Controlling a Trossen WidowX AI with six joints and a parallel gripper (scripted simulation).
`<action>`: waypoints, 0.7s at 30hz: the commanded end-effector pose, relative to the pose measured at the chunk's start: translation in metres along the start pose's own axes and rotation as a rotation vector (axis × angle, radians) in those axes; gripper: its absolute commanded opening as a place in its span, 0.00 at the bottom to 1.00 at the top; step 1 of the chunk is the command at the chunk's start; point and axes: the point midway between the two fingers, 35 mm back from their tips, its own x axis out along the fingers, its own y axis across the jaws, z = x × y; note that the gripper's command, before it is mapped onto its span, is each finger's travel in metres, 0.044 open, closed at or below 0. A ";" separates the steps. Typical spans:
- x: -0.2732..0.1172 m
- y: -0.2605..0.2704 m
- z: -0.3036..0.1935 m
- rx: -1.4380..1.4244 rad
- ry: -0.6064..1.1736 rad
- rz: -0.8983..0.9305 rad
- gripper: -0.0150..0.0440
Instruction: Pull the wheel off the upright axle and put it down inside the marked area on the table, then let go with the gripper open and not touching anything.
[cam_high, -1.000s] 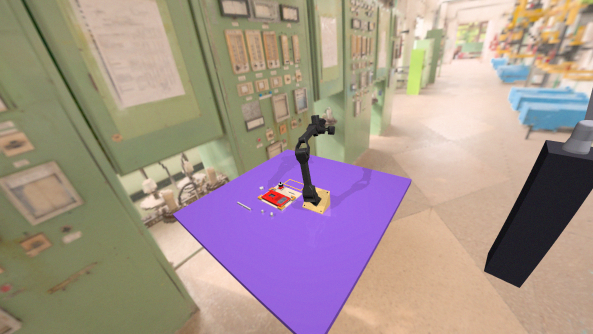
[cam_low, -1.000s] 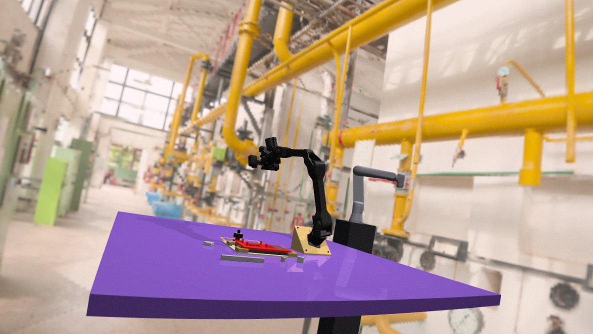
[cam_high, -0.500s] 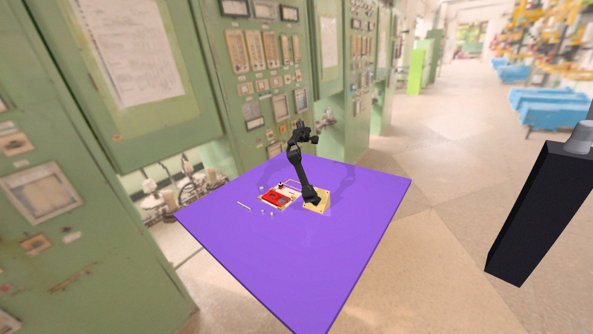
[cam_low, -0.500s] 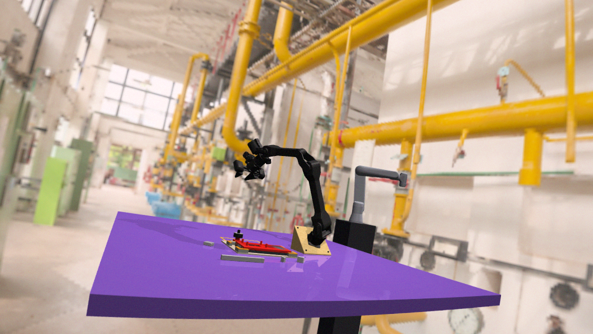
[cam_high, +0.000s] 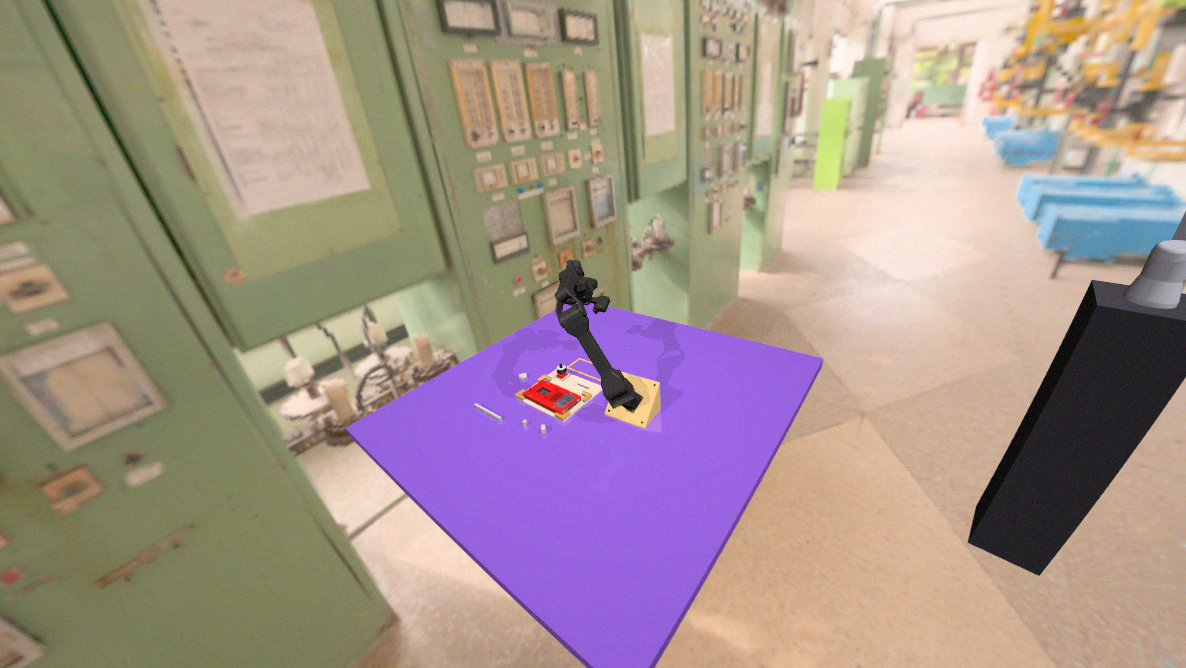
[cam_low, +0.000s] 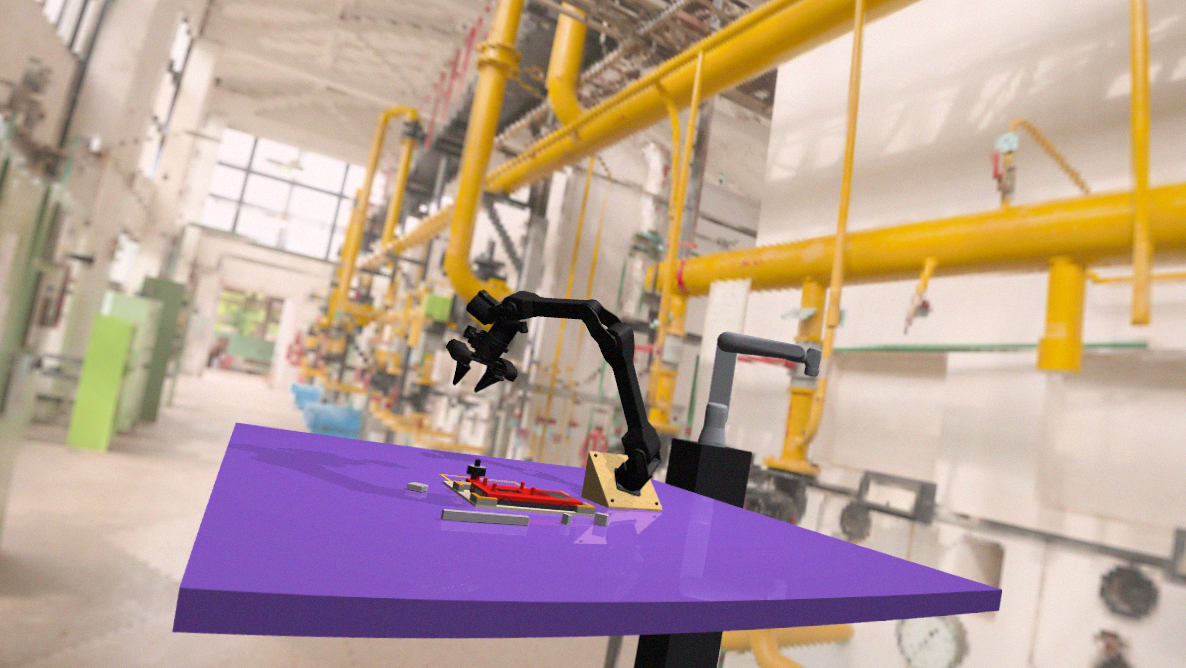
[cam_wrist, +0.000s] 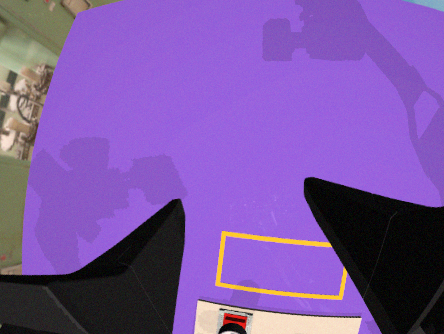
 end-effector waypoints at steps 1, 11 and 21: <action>0.002 0.015 -0.037 0.033 0.101 -0.011 0.76; 0.002 0.044 -0.135 0.134 0.354 -0.097 0.76; -0.007 0.056 -0.207 0.229 0.518 -0.206 0.76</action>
